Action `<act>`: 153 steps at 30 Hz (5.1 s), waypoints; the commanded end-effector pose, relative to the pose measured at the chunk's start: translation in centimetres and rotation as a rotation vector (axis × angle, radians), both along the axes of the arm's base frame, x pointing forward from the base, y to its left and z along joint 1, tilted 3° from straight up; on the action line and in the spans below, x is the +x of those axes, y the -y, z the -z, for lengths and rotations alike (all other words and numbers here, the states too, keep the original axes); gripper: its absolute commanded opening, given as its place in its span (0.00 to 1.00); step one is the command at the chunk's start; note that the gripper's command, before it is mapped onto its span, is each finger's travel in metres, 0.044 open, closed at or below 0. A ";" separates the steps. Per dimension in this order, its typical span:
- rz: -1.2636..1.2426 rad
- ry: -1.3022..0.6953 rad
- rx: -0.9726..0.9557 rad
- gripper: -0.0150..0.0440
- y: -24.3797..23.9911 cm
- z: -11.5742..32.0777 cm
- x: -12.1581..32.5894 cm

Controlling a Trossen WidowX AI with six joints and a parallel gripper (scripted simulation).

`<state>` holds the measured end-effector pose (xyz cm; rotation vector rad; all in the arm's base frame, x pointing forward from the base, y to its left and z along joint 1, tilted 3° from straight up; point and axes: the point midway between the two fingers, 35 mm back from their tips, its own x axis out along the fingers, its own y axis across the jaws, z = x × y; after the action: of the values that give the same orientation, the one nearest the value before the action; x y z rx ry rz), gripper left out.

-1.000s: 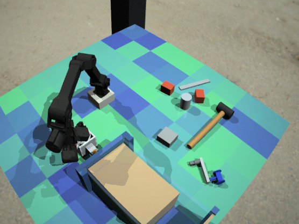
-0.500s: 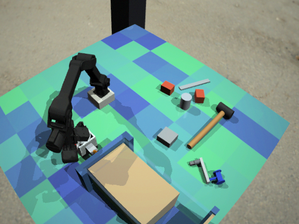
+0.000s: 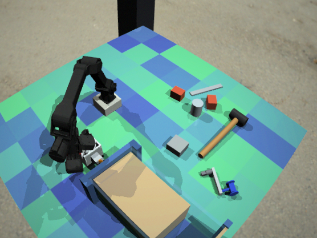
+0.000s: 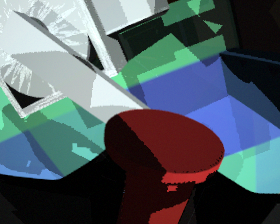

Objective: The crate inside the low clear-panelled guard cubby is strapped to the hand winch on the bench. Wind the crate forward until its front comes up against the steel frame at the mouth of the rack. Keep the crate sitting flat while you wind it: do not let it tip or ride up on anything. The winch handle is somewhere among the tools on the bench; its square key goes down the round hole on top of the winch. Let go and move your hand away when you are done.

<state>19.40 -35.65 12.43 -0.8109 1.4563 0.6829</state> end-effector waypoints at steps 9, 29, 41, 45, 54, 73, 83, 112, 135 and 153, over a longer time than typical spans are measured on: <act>-0.053 0.045 0.029 0.25 -1.7 -0.2 2.5; -0.053 0.045 0.029 0.25 -2.0 -0.2 2.8; -0.053 0.046 0.030 0.25 -3.1 -0.2 3.8; -0.053 0.047 0.030 0.25 -3.5 -0.2 4.1; -0.053 0.047 0.031 0.25 -4.5 -0.2 4.6; -0.053 0.048 0.032 0.25 -5.3 -0.1 5.0; -0.053 0.048 0.032 0.25 -5.5 -0.1 5.1; -0.053 0.048 0.033 0.25 -5.9 -0.1 5.2; -0.053 0.048 0.033 0.25 -6.0 -0.1 5.3; -0.053 0.048 0.033 0.25 -6.0 -0.1 5.3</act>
<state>23.33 -32.15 12.56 -0.8433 1.4361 0.6534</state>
